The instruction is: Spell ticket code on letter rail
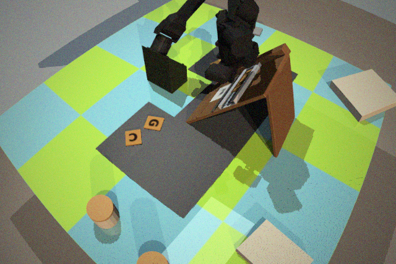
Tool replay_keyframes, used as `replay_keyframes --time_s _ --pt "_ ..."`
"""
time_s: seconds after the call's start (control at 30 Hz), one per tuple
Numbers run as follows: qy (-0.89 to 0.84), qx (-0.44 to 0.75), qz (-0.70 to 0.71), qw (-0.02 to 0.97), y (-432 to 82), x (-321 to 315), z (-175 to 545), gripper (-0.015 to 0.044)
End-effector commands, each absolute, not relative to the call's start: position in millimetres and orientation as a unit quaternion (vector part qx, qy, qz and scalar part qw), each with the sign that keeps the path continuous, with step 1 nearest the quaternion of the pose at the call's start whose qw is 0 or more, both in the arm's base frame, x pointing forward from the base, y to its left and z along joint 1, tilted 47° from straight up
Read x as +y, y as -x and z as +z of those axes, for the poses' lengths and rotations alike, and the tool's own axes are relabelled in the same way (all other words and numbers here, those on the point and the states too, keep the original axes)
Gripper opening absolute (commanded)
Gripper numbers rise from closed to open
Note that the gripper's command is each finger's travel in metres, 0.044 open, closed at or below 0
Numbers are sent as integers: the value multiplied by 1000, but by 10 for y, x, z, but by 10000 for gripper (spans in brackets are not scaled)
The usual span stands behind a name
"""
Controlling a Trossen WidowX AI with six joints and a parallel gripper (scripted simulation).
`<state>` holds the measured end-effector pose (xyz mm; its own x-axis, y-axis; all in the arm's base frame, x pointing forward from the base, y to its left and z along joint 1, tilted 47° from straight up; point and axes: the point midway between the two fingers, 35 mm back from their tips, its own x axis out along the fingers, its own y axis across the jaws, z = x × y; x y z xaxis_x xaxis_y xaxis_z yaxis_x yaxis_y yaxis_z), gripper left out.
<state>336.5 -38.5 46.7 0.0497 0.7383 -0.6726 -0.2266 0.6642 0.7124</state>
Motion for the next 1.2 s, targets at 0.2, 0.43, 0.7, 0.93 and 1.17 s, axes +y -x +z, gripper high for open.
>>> replay_keyframes --time_s 0.2,0.43,0.7,0.93,1.17 --pt "-304 422 297 800 -2711 -916 1184 236" --pt "-322 333 254 849 -2392 -1037 1439 420" --pt "-322 333 254 849 -2392 -1037 1439 440" --pt "-322 333 254 849 -2392 -1037 1439 440" --pt "-322 333 254 849 -2392 -1037 1439 440"
